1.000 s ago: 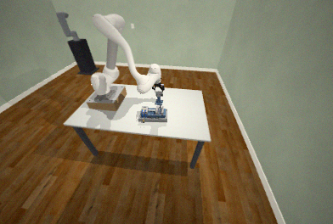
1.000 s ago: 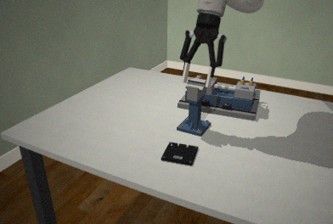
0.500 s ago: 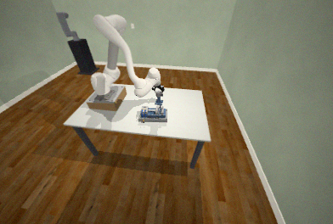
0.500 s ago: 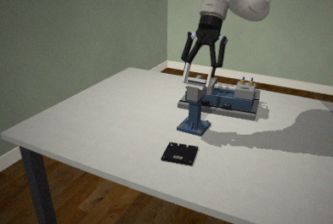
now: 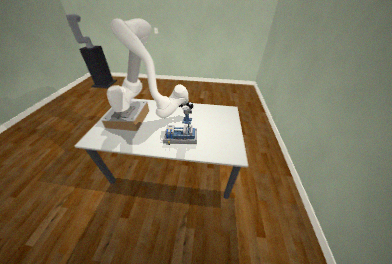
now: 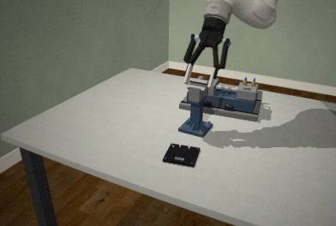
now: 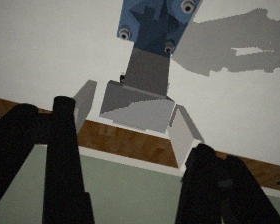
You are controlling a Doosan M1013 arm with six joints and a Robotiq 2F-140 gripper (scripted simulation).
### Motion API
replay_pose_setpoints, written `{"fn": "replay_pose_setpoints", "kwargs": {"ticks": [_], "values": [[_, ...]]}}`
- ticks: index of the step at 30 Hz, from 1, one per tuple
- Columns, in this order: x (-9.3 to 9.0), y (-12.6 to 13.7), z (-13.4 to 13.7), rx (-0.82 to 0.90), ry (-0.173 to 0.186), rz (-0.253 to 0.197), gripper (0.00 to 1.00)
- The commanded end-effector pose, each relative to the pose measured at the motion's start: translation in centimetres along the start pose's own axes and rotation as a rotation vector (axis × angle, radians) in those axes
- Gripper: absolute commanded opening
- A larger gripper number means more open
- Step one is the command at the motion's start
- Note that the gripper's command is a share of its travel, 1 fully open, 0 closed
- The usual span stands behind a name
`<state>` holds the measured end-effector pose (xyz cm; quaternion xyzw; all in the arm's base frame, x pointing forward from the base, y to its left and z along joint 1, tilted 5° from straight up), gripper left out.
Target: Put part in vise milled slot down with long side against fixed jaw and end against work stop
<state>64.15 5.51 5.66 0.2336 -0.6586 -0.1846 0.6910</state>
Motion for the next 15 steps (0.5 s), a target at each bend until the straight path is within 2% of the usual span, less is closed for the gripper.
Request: {"fn": "replay_pose_setpoints", "kwargs": {"ticks": [1, 13, 15], "values": [[-0.18, -0.38, 0.21, 0.002, 0.001, -0.028, 0.51], [-0.22, -0.97, 0.27, 0.002, -0.005, -0.097, 0.51], [-0.22, -0.97, 0.27, 0.002, -0.005, -0.097, 0.51]]}}
Point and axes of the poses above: the point where the finger pads meet when closed, its own x axis back along the fingers, its own z axis across the jaws, y = z × x, the point moved 6 cm from there along x, back along the fingers, and after that the axes turned 6 degrees about x, right-handed, at the moved point
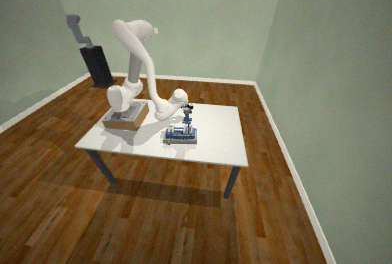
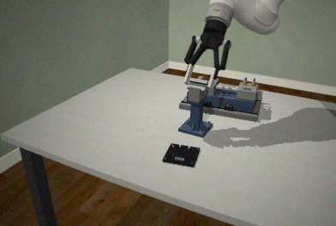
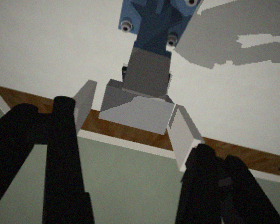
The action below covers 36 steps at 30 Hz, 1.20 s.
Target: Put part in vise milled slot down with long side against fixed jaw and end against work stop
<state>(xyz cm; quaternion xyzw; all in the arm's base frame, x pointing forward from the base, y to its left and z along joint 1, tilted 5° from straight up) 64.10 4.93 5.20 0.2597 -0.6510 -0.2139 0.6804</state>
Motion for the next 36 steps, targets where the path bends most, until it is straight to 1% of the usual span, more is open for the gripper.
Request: {"fn": "replay_pose_setpoints", "kwargs": {"ticks": [1, 15, 27, 36], "values": [[-0.15, -0.29, 0.19, 0.002, 0.002, -0.019, 0.51], [-0.17, -0.72, 0.23, 0.002, -0.004, -0.069, 0.51], [-0.17, -0.87, 0.24, 0.002, -0.006, -0.087, 0.51], [-0.17, -0.91, 0.25, 0.002, -0.006, -0.092, 0.51]]}}
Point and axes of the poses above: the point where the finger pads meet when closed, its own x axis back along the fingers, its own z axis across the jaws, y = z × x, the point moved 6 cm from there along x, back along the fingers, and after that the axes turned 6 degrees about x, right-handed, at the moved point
